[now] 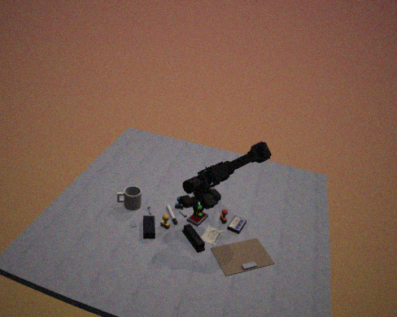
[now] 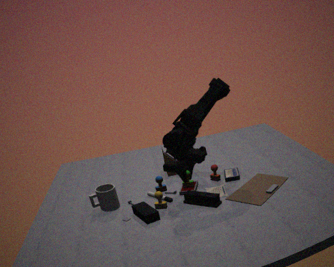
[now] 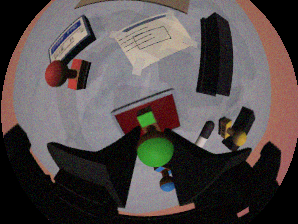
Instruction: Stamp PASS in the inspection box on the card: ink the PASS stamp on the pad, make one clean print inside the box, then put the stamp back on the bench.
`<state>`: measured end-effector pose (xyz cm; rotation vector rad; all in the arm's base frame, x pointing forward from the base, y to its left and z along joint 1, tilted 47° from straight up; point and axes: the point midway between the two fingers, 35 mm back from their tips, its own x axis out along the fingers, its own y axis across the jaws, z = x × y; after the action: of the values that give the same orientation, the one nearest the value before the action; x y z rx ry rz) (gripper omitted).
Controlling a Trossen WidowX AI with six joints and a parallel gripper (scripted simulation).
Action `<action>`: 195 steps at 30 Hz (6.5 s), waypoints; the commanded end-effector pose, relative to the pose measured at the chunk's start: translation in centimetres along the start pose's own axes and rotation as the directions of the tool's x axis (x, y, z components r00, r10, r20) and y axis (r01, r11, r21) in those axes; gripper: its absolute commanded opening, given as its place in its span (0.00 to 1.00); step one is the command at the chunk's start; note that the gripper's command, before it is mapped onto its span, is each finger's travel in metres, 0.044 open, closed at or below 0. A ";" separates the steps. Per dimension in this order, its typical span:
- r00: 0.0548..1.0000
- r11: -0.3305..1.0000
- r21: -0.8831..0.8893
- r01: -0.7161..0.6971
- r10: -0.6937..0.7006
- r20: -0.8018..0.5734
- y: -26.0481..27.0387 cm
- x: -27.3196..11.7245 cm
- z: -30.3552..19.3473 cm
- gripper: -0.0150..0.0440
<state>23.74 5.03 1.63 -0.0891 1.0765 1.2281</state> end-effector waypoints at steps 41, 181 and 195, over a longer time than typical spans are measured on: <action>1.000 1.000 -0.002 -0.004 0.004 0.001 0.0 -0.8 0.1 0.25; 0.999 0.075 0.996 0.038 0.018 -0.040 0.8 -2.3 12.0 0.25; 0.999 0.075 0.996 0.039 0.018 -0.041 0.8 -1.4 12.0 0.25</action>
<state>30.74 11.08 9.69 1.0031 1.7624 0.1656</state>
